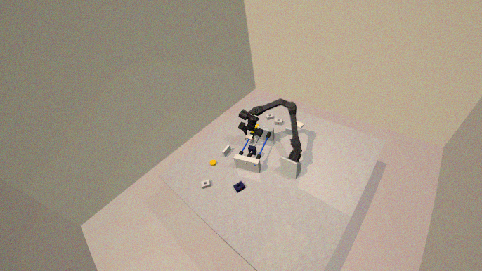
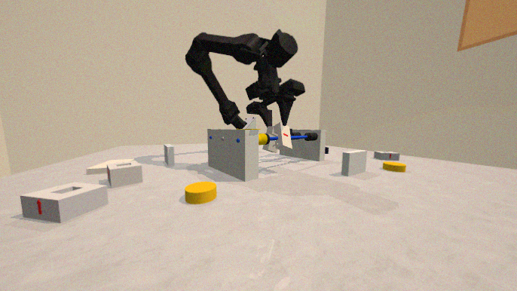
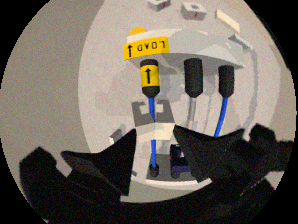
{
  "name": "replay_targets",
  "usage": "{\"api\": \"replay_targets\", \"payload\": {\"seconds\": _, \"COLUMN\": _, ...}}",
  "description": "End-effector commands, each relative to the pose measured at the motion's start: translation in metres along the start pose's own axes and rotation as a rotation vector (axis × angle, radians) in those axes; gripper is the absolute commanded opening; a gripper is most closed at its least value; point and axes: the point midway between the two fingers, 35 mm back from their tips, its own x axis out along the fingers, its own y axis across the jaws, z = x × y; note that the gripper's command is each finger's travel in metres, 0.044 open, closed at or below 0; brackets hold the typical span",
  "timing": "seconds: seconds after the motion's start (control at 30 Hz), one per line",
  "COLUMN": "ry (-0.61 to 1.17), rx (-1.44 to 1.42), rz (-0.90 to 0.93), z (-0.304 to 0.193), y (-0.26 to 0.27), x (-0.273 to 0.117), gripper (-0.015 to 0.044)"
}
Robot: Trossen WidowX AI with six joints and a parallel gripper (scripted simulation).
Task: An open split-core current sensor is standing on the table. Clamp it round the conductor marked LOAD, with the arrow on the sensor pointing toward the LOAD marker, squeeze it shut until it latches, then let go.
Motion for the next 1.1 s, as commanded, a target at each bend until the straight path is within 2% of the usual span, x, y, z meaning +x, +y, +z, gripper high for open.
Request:
{"api": "replay_targets", "payload": {"seconds": 0.0, "ry": 0.000, "rx": 0.002, "rz": 0.000, "z": 0.0005, "y": 0.0002, "x": -0.0005, "gripper": 0.0000}}
{"api": "replay_targets", "payload": {"seconds": 0.8, "ry": 0.000, "rx": 0.002, "rz": -0.001, "z": 0.0005, "y": 0.0003, "x": -0.0004, "gripper": 0.0000}}
{"api": "replay_targets", "payload": {"seconds": 1.07, "ry": 0.007, "rx": 0.002, "rz": -0.061, "z": -0.0001, "y": 0.0050, "x": 0.0016, "gripper": 0.0000}}
